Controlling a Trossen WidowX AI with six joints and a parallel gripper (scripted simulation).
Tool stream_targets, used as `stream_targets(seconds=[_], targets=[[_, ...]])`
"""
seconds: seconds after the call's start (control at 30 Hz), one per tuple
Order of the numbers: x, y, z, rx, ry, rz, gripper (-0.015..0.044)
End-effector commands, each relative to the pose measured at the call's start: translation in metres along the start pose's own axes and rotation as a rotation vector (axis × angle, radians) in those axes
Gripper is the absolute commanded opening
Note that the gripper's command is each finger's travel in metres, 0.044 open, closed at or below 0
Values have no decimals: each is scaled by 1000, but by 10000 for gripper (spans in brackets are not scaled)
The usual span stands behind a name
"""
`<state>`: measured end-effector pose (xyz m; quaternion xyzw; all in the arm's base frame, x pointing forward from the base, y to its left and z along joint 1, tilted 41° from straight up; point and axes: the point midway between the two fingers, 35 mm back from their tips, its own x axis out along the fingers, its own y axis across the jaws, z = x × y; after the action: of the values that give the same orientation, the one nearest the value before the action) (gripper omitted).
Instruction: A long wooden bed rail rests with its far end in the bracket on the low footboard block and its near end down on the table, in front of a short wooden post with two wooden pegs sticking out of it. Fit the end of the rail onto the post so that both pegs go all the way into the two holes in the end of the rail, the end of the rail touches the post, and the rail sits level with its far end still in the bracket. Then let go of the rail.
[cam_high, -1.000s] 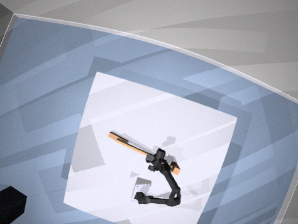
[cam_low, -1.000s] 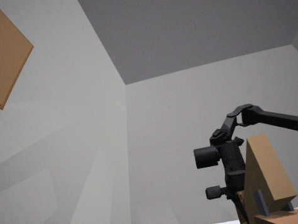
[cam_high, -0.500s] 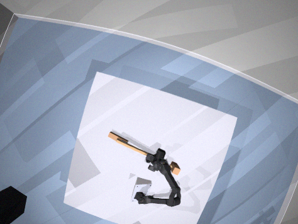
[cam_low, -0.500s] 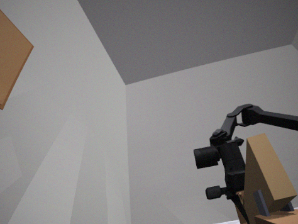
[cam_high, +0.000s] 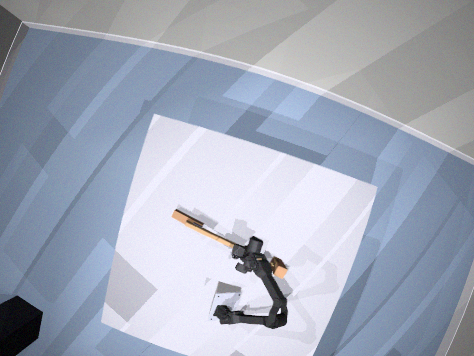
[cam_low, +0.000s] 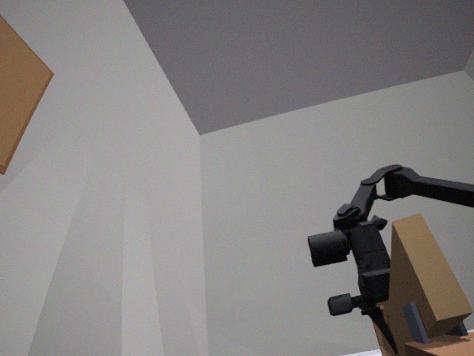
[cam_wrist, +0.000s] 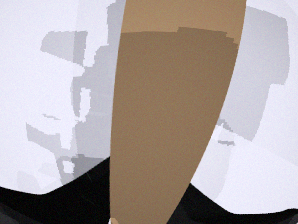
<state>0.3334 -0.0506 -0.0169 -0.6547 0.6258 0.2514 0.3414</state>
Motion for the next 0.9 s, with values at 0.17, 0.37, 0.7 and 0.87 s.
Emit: stream_targets(seconds=[0.17, 0.37, 0.7, 0.87], targets=[[-10, -5, 2, -5, -6, -13, 0], [-13, -6, 2, -4, -6, -13, 0], [-18, -7, 2, -4, -6, -13, 0], [-20, -7, 2, -4, -6, -13, 0]])
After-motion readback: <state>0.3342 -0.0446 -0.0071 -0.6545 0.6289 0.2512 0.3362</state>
